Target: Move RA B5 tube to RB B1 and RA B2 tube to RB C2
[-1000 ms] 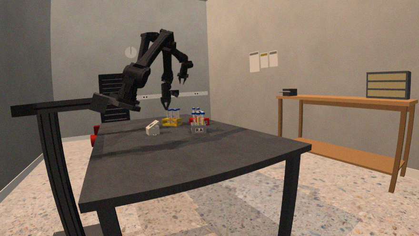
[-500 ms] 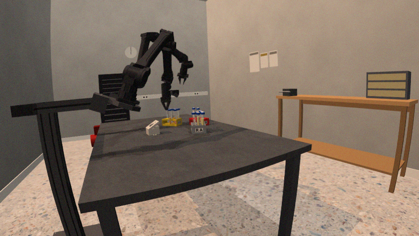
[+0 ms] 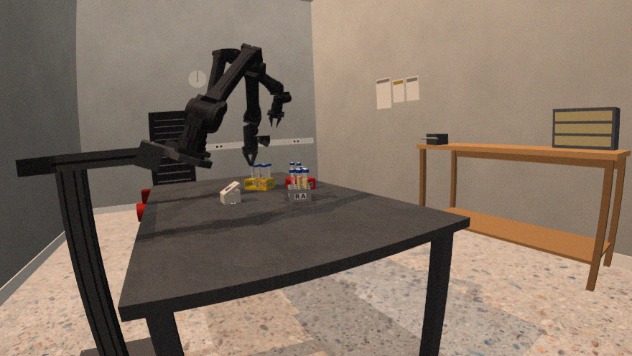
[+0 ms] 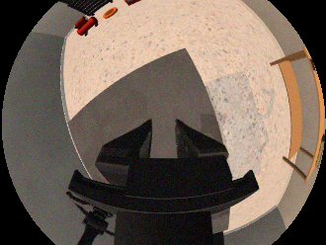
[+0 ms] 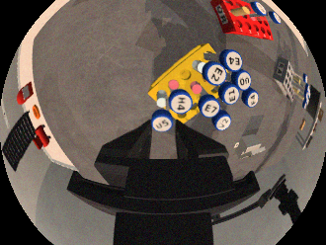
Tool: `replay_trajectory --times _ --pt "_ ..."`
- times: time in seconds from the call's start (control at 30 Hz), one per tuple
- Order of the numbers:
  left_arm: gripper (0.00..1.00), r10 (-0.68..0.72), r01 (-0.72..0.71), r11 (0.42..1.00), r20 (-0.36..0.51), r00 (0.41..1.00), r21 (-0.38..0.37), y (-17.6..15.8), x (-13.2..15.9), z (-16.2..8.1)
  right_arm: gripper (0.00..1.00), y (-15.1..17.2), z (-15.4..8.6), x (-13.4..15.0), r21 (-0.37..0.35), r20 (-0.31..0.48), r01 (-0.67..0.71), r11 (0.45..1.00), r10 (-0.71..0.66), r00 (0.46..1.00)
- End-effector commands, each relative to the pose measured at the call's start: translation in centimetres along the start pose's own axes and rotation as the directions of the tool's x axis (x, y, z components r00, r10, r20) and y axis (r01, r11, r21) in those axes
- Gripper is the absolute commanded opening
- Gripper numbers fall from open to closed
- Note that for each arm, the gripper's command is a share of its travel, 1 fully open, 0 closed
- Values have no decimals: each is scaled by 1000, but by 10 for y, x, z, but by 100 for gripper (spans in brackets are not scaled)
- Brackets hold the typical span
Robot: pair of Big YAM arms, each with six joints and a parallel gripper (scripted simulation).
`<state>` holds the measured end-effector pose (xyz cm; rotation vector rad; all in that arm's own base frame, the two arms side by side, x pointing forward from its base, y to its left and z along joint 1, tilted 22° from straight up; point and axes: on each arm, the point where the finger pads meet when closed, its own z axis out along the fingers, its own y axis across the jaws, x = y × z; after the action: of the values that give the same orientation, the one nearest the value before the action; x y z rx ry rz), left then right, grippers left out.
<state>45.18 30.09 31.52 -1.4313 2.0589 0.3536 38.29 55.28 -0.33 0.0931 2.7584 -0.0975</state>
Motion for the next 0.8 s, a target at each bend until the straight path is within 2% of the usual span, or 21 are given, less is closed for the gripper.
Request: replay_trajectory --times 0.0,0.13,0.27,0.33,0.37,0.43,0.47,0.53,0.7,0.73,0.77 --pt "30 -13 13 1000 30 999 22 -5 -15 -13 30 5 -32 4 -25 8 1 1000 -1 1000" --pt "30 -13 13 1000 30 999 22 -5 -15 -13 30 22 -60 -11 -68 28 -16 998 18 999" --pt "30 -13 13 1000 30 999 22 -5 -15 -13 30 22 -71 -10 -68 28 -17 998 19 999" --pt "30 -13 13 1000 30 999 22 -5 -15 -13 30 22 -71 -10 -68 28 -17 998 19 999" --pt "30 -13 13 1000 30 999 22 -5 -15 -13 30 19 -44 1 -26 10 -3 1000 4 1000" --pt "30 -13 13 1000 30 999 22 -5 -15 -13 30 17 -56 -7 -35 15 -16 999 16 1000" --pt "30 -13 13 1000 30 999 22 -5 -15 -13 30 17 -79 -17 -64 28 -27 998 29 999" --pt "30 -13 13 1000 30 999 22 -5 -15 -13 30 20 -87 -11 -68 29 -17 998 19 999" --pt "30 -13 13 1000 30 999 22 -5 -15 -13 30 22 -100 -11 -68 28 -17 998 19 999" --pt "30 -13 13 1000 30 999 22 -5 -15 -13 30 22 -87 -5 -46 19 -8 999 9 1000" --pt "30 -13 13 1000 30 999 22 -5 -15 -13 30 23 -86 -3 -40 16 -5 999 6 1000"
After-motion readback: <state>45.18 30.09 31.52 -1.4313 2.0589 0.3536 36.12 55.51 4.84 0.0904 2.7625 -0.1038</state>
